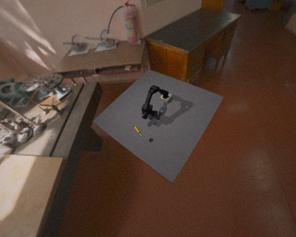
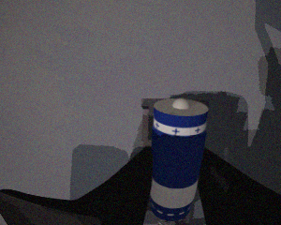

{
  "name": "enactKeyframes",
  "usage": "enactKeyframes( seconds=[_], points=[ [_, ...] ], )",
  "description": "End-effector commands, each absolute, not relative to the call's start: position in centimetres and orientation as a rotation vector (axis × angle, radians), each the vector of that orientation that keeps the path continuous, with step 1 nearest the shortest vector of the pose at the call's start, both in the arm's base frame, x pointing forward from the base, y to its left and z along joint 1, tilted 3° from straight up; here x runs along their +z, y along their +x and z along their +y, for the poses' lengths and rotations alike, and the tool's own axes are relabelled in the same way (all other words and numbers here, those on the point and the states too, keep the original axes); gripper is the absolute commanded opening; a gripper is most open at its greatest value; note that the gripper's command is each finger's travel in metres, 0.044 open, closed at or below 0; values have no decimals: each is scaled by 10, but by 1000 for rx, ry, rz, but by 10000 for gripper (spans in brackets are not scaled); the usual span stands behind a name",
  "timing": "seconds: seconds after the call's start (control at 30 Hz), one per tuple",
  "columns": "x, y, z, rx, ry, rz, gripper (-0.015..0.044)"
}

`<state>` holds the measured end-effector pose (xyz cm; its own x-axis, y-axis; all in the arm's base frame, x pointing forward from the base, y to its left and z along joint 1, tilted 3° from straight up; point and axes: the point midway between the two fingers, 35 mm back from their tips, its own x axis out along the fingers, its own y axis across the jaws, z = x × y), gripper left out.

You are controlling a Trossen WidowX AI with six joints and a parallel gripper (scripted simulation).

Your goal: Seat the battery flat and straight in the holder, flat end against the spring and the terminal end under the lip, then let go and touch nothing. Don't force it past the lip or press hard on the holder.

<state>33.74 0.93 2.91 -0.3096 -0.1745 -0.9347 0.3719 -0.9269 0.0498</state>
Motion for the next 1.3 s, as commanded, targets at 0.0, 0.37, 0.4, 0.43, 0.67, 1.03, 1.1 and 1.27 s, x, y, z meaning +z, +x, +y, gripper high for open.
enactKeyframes(
  seconds=[0.0, 0.37, 0.4, 0.43, 0.67, 1.03, 1.1, 1.27],
  points=[
    [28, 339, 9, -2301, 1573, 236, 83],
    [24, 341, 10, -2352, 1495, 224, 83],
    [23, 341, 10, -2357, 1489, 225, 83],
    [23, 341, 10, -2360, 1485, 225, 83],
    [22, 344, 11, -2363, 1484, 226, 83],
    [21, 351, 13, -2358, 1496, 230, 83],
    [21, 352, 14, -2358, 1497, 230, 83],
    [21, 355, 15, -2359, 1497, 231, 83]
  ],
)
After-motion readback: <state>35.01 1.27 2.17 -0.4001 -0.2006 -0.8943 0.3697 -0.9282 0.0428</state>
